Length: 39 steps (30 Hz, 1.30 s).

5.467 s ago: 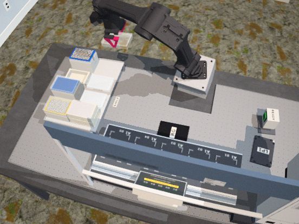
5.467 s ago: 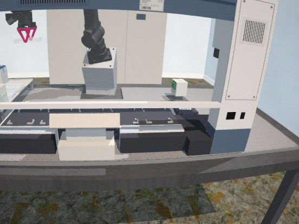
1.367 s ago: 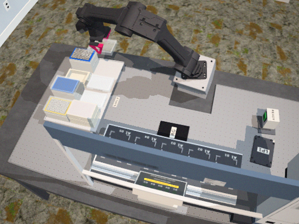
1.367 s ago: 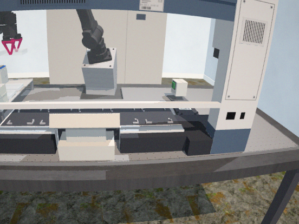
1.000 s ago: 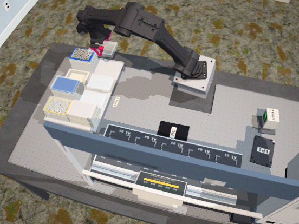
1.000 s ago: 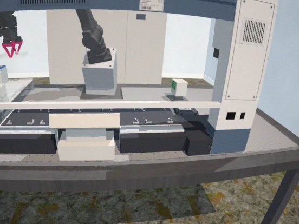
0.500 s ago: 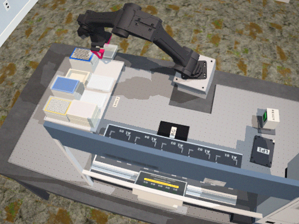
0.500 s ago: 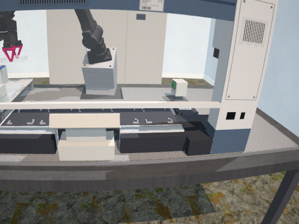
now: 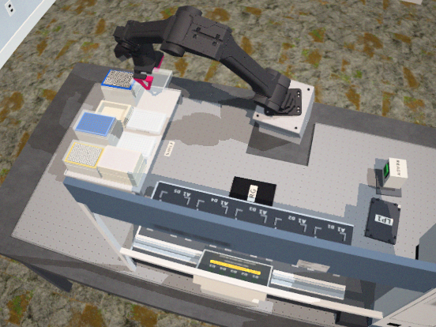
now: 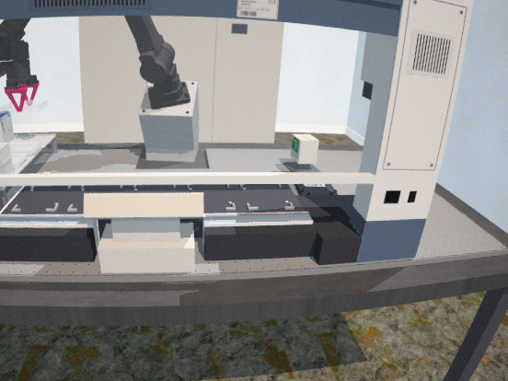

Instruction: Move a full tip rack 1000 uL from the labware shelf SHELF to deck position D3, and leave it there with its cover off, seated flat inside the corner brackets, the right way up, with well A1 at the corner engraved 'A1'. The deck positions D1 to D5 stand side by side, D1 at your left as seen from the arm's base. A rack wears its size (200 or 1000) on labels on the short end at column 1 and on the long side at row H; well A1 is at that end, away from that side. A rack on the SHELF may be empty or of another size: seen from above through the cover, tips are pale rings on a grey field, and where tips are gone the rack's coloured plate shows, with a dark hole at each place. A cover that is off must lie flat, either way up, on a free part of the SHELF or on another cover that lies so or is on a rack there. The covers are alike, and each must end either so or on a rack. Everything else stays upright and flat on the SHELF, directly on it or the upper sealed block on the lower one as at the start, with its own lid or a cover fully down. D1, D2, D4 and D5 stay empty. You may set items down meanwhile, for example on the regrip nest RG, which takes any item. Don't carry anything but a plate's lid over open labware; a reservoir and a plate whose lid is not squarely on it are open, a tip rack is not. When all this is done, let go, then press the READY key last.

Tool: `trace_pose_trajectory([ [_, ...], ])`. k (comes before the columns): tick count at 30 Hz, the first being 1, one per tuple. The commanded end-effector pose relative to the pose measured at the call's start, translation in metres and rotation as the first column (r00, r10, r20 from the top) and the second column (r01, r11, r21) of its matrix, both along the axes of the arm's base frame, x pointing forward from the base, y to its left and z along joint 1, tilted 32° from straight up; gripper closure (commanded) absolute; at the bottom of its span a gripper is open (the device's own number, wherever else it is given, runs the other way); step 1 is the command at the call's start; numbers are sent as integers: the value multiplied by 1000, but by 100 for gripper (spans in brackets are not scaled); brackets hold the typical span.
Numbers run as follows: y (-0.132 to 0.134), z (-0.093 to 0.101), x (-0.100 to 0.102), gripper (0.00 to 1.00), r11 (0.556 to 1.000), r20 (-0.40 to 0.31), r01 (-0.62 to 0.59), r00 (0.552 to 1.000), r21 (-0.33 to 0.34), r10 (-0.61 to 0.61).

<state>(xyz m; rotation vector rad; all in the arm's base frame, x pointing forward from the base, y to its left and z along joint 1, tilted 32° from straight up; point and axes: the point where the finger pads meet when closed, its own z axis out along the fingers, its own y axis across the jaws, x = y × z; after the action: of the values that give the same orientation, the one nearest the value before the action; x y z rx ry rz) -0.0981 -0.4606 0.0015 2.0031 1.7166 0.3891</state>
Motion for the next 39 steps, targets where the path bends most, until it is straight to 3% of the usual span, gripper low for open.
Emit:
trace_pose_trajectory([
  [1,-4,-6,8,100,1000,2,5,1000,1,-5],
  [10,-6,-16,14,100,1000,3,5,1000,1,-5],
  [11,-10,-4,13,100,1000,-9,4,1000,-28,-5],
  [14,-7,-22,17,100,1000,3,5,1000,2,-5],
  [24,-9,-36,26,100,1000,3,5,1000,1,-5],
  [27,-11,-36,26,100,1000,2,5,1000,-2,-5],
  [28,-15,-22,26,100,999,-10,4,1000,-34,-5],
  [32,-11,-45,31,100,1000,3,5,1000,2,-5],
  [39,-13,-51,37,100,1000,1,5,1000,-5,-5],
])
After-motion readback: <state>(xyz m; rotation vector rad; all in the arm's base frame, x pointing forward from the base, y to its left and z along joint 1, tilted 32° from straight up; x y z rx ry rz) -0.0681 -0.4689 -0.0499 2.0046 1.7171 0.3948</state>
